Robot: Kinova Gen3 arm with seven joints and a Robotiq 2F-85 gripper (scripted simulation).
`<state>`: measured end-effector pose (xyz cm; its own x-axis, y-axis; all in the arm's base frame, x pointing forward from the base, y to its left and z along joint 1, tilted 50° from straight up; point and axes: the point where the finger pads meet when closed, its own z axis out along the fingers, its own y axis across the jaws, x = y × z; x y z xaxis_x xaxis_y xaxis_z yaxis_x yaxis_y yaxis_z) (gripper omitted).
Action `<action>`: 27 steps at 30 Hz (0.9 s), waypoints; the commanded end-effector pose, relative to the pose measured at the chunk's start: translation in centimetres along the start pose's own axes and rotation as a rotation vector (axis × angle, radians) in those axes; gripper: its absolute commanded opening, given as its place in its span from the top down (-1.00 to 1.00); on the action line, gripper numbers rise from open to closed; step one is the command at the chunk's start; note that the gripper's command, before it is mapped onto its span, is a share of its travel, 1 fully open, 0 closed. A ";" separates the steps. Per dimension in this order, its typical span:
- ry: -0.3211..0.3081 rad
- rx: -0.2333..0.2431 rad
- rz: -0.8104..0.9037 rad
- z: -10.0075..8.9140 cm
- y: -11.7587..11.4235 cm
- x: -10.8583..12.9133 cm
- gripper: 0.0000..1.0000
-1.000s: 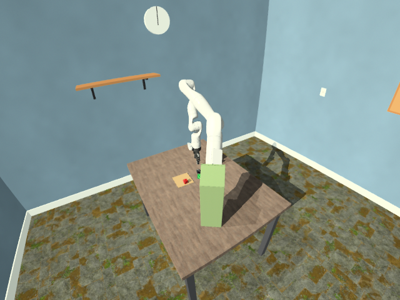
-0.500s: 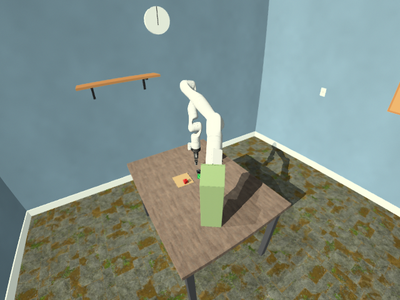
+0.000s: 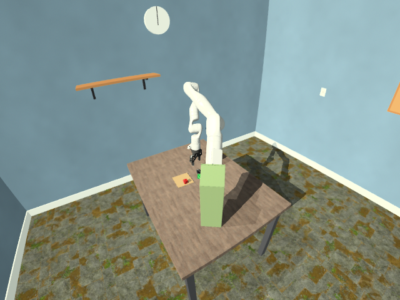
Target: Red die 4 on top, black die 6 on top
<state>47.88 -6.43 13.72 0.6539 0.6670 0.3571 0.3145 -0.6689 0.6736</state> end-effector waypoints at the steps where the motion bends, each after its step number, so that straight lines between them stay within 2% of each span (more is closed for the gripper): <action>1: -0.011 -0.008 0.121 0.4 0.8 -0.7 -1.00; 3: -0.011 -0.008 0.121 0.4 0.8 -0.7 -1.00; 9: -0.011 -0.013 0.389 0.7 1.1 -0.8 -1.00; 15: -0.011 -0.017 0.572 0.9 1.4 -0.9 -1.00; 27: -0.011 -0.020 0.662 1.0 1.5 -0.9 -1.00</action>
<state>48.43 -8.31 13.75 0.7121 0.1161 0.6924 -0.1662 -0.9303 0.3269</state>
